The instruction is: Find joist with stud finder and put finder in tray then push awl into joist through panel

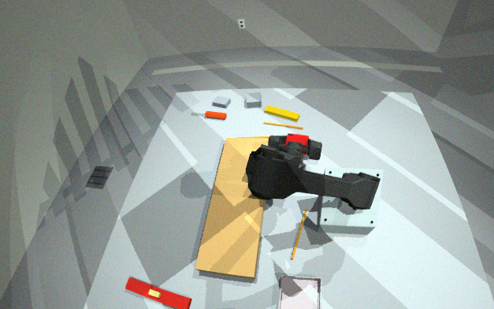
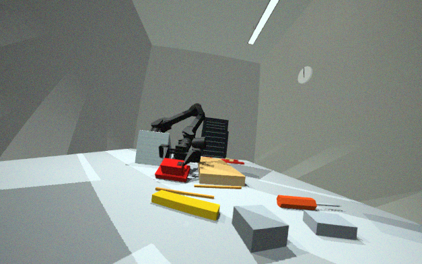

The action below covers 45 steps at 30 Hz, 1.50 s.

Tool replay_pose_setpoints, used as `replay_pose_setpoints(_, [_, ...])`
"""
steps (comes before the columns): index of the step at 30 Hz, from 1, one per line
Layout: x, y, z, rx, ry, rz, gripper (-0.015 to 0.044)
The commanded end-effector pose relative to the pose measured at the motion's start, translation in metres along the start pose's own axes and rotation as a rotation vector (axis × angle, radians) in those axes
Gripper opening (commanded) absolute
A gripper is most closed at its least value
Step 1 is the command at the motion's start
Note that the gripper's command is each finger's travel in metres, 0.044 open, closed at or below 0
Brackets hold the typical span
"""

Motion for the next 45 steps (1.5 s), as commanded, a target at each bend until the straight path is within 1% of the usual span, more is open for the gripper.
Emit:
replay_pose_setpoints(1, [-0.0006,0.0041,-0.0022,-0.014,-0.004,-0.005,0.0378])
replay_pose_setpoints(45, [-0.0003,0.0016,-0.0019,0.0,0.0,0.0,0.0378])
Point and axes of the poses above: the point midway between the two fingers, 35 mm back from their tips, its own z axis out along the fingers, its own x axis across the jaws, y = z × x, the point moved 5 cm from there along -z, back along the fingers, and after that the axes turned 7 degrees about -z, right-handed, at the moved point
